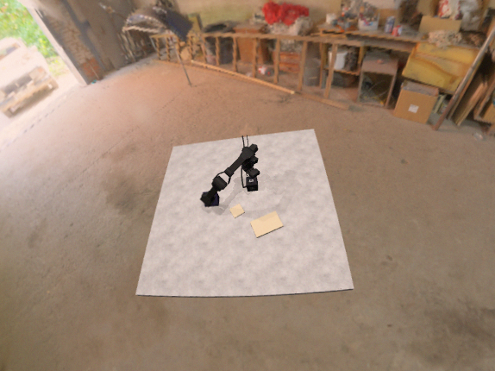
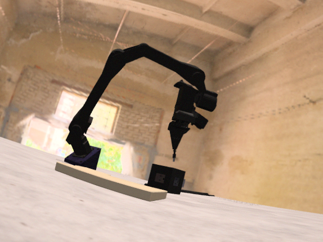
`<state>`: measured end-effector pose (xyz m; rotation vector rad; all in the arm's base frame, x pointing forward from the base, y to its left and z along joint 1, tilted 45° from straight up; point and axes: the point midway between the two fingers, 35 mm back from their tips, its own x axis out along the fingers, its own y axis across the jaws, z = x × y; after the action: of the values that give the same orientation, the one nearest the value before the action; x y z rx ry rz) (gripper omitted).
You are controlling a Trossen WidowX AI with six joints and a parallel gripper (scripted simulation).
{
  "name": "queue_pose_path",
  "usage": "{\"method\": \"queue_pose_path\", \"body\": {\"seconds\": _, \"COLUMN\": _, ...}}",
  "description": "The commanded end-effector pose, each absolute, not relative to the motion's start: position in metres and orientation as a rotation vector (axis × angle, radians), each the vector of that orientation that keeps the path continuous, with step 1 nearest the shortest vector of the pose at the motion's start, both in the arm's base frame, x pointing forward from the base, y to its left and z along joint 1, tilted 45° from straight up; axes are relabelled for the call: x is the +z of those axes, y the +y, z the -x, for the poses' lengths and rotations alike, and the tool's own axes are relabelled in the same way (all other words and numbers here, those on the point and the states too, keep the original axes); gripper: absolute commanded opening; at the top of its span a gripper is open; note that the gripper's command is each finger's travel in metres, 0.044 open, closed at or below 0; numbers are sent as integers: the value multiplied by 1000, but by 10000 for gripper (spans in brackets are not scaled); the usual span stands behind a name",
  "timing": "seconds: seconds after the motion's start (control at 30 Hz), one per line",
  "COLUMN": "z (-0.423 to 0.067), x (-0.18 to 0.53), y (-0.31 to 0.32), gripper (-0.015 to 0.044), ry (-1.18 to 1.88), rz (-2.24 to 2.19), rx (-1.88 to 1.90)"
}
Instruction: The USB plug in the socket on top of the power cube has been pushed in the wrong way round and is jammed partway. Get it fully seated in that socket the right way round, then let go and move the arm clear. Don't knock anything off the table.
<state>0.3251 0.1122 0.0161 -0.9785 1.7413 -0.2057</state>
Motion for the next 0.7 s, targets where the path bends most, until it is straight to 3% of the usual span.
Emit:
{"method": "queue_pose_path", "body": {"seconds": 0.0, "z": -325, "x": 16, "y": 112, "gripper": 0, "ry": 1768, "rz": 1062, "rx": -103}}
{"method": "queue_pose_path", "body": {"seconds": 0.67, "z": -325, "x": 16, "y": 112, "gripper": 0, "ry": 1841, "rz": 1427, "rx": 380}}
